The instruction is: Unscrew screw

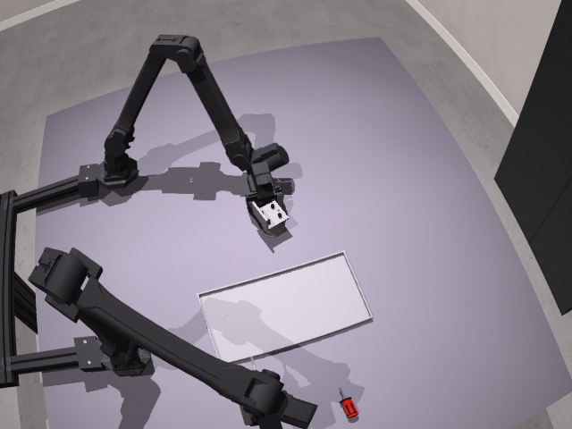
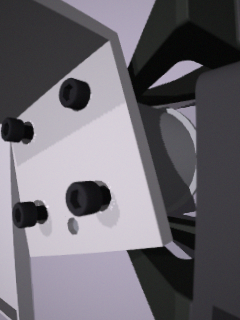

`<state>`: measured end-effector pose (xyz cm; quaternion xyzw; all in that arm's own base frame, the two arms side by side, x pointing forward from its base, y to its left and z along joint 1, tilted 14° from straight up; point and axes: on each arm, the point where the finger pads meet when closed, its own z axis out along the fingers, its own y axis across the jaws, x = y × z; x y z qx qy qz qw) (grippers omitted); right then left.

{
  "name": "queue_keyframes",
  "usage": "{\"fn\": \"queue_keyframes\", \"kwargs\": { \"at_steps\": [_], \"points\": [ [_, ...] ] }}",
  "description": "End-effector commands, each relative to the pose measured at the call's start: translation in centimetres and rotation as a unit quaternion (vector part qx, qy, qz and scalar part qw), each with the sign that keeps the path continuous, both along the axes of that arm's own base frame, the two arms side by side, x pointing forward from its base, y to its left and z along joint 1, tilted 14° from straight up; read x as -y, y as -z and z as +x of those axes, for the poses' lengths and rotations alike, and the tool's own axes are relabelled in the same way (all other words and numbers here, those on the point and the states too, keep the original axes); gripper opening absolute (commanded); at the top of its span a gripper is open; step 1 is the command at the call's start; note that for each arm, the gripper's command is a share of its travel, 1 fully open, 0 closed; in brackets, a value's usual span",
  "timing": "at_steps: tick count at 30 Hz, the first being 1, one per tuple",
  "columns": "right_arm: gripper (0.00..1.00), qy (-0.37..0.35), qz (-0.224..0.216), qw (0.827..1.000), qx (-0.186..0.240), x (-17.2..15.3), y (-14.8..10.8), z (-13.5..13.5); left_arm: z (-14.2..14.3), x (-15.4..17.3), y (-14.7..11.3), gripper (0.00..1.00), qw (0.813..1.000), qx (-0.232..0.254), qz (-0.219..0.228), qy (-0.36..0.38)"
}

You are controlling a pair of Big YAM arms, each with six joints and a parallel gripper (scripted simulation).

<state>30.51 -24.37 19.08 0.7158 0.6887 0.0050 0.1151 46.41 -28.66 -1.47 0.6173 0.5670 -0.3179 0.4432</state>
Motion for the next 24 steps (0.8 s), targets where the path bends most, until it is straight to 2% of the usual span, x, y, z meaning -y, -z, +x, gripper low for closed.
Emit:
{"fn": "queue_keyframes", "kwargs": {
  "at_steps": [1, 24],
  "points": [
    [0.42, -0.001, -0.025, 0.999, 0.033, 0.37, -4.21, 1.31, 1.37, -0.07, 0.11, 0.59, 1.000, 0.012, -0.003, -0.004],
    [0.42, -0.002, -0.028, 0.999, 0.035, 0.36, -4.60, 1.32, 1.37, -0.07, 0.11, 0.59, 1.000, 0.012, -0.003, -0.004]
  ]
}}
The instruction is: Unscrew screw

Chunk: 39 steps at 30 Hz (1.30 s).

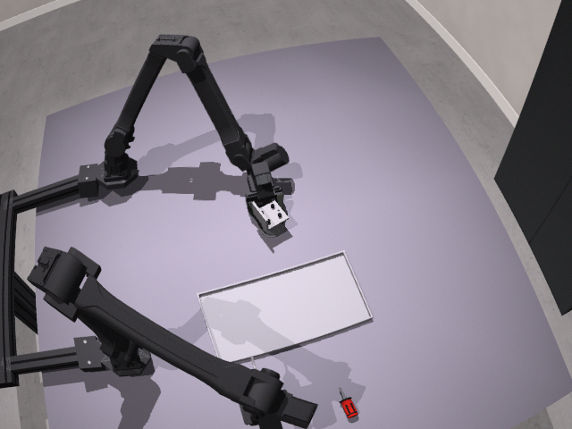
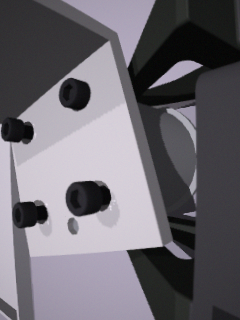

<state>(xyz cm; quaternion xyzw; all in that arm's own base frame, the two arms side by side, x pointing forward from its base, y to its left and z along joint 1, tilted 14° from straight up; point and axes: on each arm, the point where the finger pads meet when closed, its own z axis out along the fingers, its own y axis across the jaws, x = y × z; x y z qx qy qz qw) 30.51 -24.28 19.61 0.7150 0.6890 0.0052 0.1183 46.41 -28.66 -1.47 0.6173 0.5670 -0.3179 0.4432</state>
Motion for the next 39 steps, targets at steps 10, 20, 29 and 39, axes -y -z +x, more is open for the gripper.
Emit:
{"fn": "queue_keyframes", "kwargs": {
  "at_steps": [10, 20, 29, 39],
  "points": [
    [0.42, -0.001, -0.027, 0.999, 0.035, 0.5, -4.3, 1.4, 1.4, -0.1, 0.1, 0.59, 1.000, 0.012, -0.003, -0.004],
    [0.42, -0.052, -0.037, 0.997, 0.032, -1.1, -1.4, 2.4, 1.4, -0.1, 0.1, 0.59, 1.000, 0.012, -0.003, -0.004],
    [0.42, -0.108, -0.068, 0.990, 0.058, -1.7, -1.8, 6.1, 1.4, -0.1, 0.1, 0.59, 1.000, 0.012, -0.003, -0.004],
    [0.42, -0.162, -0.093, 0.979, 0.077, -3.9, -1.3, 7.6, 1.4, -0.1, 0.1, 0.59, 1.000, 0.012, -0.003, -0.004]
  ]
}}
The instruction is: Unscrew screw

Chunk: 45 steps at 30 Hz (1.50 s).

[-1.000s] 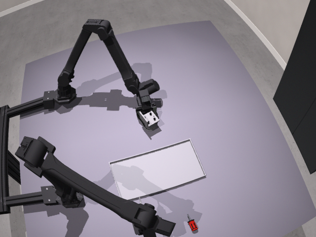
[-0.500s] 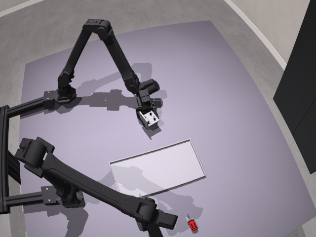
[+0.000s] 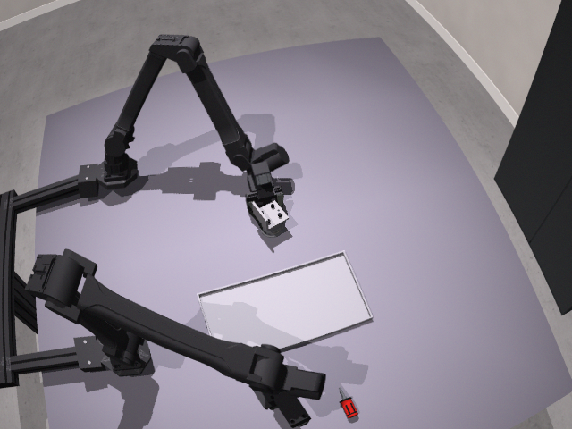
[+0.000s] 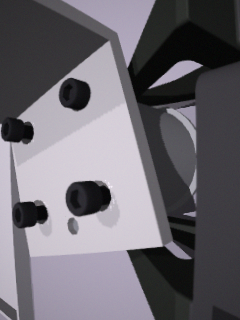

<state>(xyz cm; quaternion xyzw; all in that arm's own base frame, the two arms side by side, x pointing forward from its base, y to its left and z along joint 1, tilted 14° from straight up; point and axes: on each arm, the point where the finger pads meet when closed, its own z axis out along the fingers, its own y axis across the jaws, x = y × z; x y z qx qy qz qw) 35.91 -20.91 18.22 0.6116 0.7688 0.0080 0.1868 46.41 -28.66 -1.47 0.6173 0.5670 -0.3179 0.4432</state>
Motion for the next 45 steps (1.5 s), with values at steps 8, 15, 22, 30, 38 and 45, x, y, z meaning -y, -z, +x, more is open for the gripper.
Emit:
{"fn": "queue_keyframes", "kwargs": {
  "at_steps": [8, 15, 22, 30, 38, 45],
  "points": [
    [0.42, -0.063, -0.056, 0.994, 0.065, -0.5, -3.9, 4.5, 1.4, -0.1, 0.1, 0.59, 1.000, 0.012, -0.003, -0.004],
    [0.42, -0.114, -0.064, 0.989, 0.063, -3.6, -1.7, 5.0, 1.4, -0.1, 0.1, 0.59, 1.000, 0.012, -0.003, -0.004],
    [0.42, -0.166, -0.088, 0.979, 0.081, -5.8, -1.2, 7.1, 1.4, -0.1, 0.1, 0.59, 1.000, 0.012, -0.003, -0.004],
    [0.42, -0.188, -0.099, 0.973, 0.091, -7.0, -1.2, 7.5, 1.4, -0.1, 0.1, 0.59, 1.000, 0.012, -0.003, -0.004],
    [0.42, -0.245, -0.127, 0.954, 0.116, -9.8, -1.1, 9.4, 1.4, -0.1, 0.1, 0.59, 1.000, 0.012, -0.003, -0.004],
    [0.42, -0.259, -0.135, 0.948, 0.126, -10.6, -1.5, 10.1, 1.4, -0.1, 0.1, 0.59, 1.000, 0.012, -0.003, -0.004]
  ]
}}
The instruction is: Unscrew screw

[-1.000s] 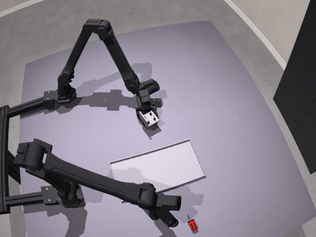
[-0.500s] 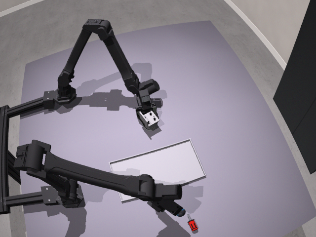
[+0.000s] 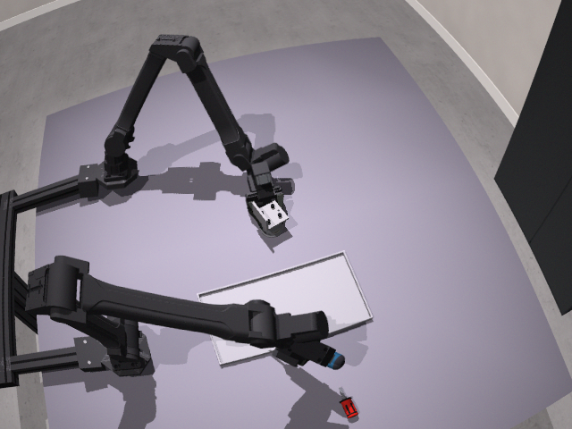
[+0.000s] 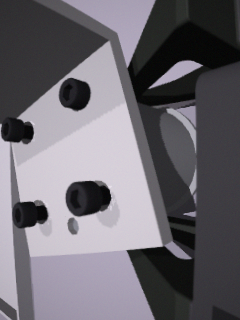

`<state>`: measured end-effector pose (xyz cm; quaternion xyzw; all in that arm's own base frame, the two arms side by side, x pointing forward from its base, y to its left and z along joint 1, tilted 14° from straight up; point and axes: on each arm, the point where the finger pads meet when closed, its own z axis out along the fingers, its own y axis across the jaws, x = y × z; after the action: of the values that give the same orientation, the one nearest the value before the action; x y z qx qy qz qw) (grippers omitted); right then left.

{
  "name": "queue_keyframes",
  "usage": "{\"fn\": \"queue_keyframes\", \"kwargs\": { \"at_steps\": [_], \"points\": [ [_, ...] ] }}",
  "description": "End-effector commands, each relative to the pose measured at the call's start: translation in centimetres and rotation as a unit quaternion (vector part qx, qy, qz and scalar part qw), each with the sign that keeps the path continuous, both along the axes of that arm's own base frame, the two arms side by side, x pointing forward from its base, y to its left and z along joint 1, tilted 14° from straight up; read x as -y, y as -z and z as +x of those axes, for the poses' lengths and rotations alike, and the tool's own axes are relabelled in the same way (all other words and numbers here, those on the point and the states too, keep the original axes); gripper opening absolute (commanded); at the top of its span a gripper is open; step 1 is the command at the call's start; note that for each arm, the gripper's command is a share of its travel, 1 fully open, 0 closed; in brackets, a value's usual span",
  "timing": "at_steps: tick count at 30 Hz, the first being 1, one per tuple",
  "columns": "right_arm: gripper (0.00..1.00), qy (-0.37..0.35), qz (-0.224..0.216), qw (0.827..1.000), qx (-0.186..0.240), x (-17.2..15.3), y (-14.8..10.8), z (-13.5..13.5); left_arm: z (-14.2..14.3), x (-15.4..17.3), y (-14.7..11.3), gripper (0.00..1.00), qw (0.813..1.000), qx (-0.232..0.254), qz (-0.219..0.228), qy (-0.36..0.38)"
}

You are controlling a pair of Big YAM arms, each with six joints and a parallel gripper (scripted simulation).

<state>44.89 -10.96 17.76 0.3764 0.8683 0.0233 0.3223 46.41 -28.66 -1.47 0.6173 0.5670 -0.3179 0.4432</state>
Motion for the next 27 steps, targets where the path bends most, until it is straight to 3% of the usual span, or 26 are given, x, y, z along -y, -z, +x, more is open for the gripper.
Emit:
{"fn": "queue_keyframes", "kwargs": {
  "at_steps": [1, 4, 6, 10, 13, 16, 17, 18, 21, 23, 27],
  "points": [
    [0.42, -0.025, -0.017, 0.999, 0.034, -1.1, -1.8, 1.0, 1.4, -0.1, 0.1, 0.59, 1.000, 0.012, -0.003, -0.004],
    [0.42, -0.047, -0.028, 0.998, 0.045, -2.3, -1.8, 1.6, 1.4, -0.1, 0.1, 0.59, 1.000, 0.012, -0.003, -0.004],
    [0.42, -0.060, -0.037, 0.995, 0.065, -3.0, -3.2, 2.7, 1.4, -0.1, 0.1, 0.59, 1.000, 0.012, -0.003, -0.004],
    [0.42, -0.089, -0.049, 0.993, 0.066, -4.7, -1.9, 2.6, 1.4, -0.1, 0.1, 0.59, 1.000, 0.012, -0.003, -0.004],
    [0.42, -0.095, -0.056, 0.989, 0.094, -4.9, -4.7, 4.5, 1.4, -0.1, 0.1, 0.59, 1.000, 0.012, -0.003, -0.004],
    [0.42, -0.086, -0.057, 0.990, 0.094, -4.0, -4.7, 4.4, 1.4, -0.1, 0.1, 0.59, 1.000, 0.012, -0.003, -0.004],
    [0.42, -0.103, -0.056, 0.990, 0.078, -5.5, -2.5, 3.3, 1.4, -0.1, 0.1, 0.59, 1.000, 0.012, -0.003, -0.004],
    [0.42, -0.109, -0.059, 0.989, 0.078, -5.9, -2.0, 3.0, 1.4, -0.1, 0.1, 0.59, 1.000, 0.012, -0.003, -0.004],
    [0.42, -0.129, -0.068, 0.985, 0.090, -7.2, -2.1, 3.4, 1.4, -0.1, 0.1, 0.59, 1.000, 0.012, -0.003, -0.004],
    [0.42, -0.141, -0.077, 0.981, 0.112, -8.1, -3.8, 4.4, 1.4, -0.1, 0.1, 0.59, 1.000, 0.012, -0.003, -0.004],
    [0.42, -0.169, -0.088, 0.975, 0.113, -9.8, -2.4, 4.0, 1.4, -0.1, 0.1, 0.59, 1.000, 0.012, -0.003, -0.004]
  ]
}}
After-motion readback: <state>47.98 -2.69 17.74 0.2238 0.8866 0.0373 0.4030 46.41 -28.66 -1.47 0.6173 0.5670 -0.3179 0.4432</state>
